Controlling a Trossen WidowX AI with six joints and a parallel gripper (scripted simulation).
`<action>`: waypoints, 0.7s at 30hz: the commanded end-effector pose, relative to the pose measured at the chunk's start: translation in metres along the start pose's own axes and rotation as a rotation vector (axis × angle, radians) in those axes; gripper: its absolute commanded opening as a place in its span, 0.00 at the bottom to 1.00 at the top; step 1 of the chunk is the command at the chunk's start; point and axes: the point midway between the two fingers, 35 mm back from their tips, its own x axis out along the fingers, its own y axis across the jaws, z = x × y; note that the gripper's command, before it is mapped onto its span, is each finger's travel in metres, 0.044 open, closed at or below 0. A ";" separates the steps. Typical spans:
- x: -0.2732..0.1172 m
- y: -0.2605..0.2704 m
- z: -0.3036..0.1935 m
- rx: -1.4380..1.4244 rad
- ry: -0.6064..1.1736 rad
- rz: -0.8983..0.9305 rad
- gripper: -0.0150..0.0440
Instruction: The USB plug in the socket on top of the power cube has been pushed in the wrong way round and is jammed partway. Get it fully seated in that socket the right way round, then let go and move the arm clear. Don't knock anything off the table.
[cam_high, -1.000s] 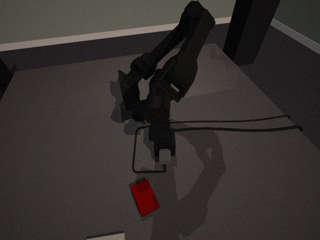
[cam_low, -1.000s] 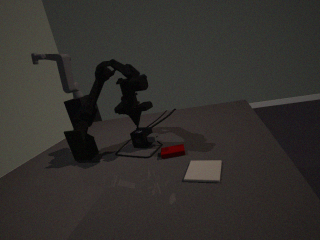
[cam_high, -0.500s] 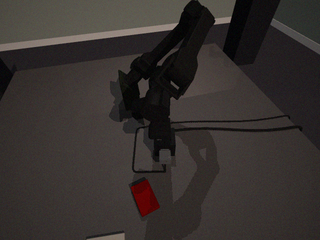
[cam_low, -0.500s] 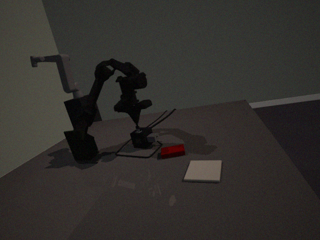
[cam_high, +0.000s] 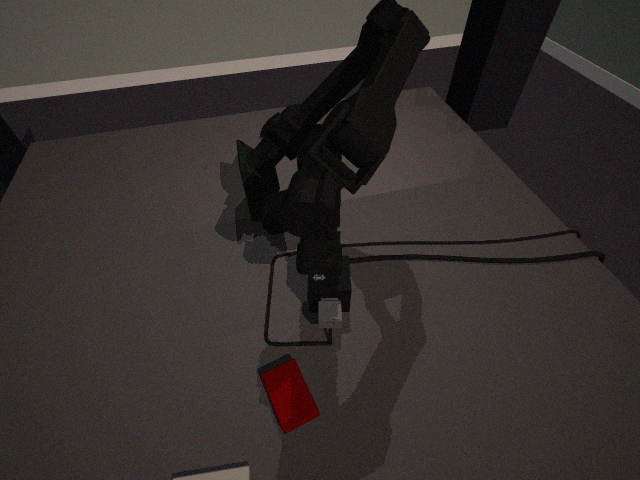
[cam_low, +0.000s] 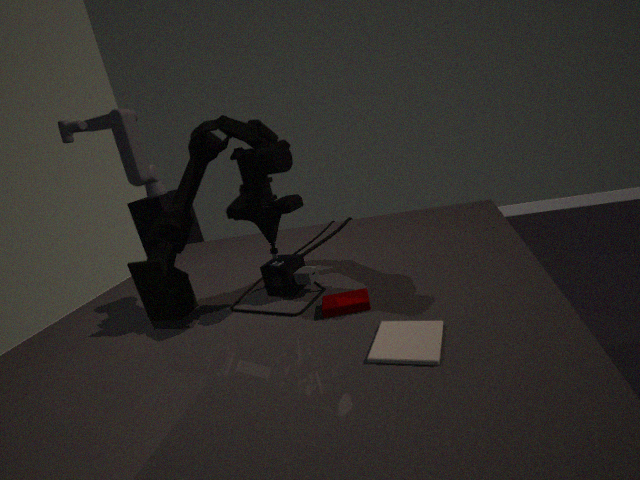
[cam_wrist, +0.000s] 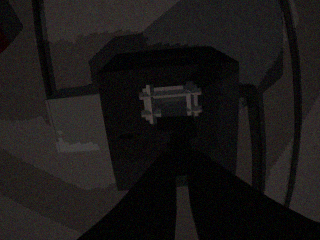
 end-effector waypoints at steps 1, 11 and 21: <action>-0.004 0.001 0.000 -0.005 -0.003 0.001 0.25; -0.009 0.000 0.000 -0.004 -0.003 0.001 0.25; -0.007 0.000 0.000 -0.192 -0.001 0.001 0.25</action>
